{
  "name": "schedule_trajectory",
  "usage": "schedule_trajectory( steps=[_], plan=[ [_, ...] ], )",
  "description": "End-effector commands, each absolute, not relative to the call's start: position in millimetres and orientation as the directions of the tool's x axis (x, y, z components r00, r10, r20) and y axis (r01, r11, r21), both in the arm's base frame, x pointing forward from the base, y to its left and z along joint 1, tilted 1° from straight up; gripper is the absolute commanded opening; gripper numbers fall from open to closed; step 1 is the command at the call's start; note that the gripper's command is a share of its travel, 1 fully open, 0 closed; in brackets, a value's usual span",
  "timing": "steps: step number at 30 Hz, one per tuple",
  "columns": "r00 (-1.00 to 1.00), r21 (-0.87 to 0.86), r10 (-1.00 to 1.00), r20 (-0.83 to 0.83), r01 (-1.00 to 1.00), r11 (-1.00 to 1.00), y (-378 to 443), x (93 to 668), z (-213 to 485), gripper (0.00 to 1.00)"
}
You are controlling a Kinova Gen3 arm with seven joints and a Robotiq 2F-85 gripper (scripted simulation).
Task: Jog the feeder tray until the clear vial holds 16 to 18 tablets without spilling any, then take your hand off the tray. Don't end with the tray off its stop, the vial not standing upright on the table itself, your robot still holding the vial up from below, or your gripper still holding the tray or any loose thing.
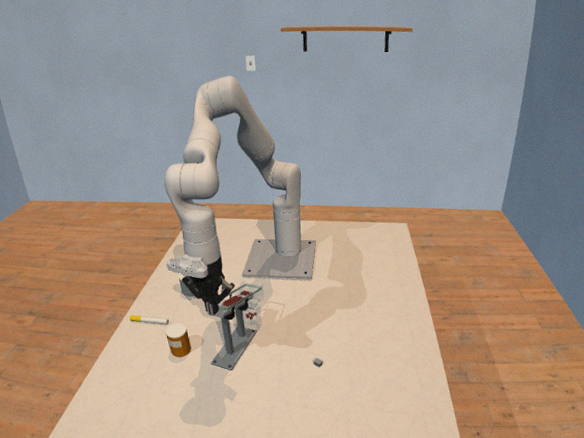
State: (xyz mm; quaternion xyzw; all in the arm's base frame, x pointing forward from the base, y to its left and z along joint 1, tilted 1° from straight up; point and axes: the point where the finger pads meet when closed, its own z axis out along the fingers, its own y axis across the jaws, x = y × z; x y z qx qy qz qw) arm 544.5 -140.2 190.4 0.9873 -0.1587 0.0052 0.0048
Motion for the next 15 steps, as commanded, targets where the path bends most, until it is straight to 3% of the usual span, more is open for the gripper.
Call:
schedule_trajectory(
  steps=[1,15],
  plan=[
    [0.949,0.009,-0.314,0.009,-0.314,-0.949,-140.5,542.5,191.2,0.0],
    [0.949,0.009,-0.314,0.009,-0.314,-0.949,-145.5,558.1,197.6,0.0]
  ],
)
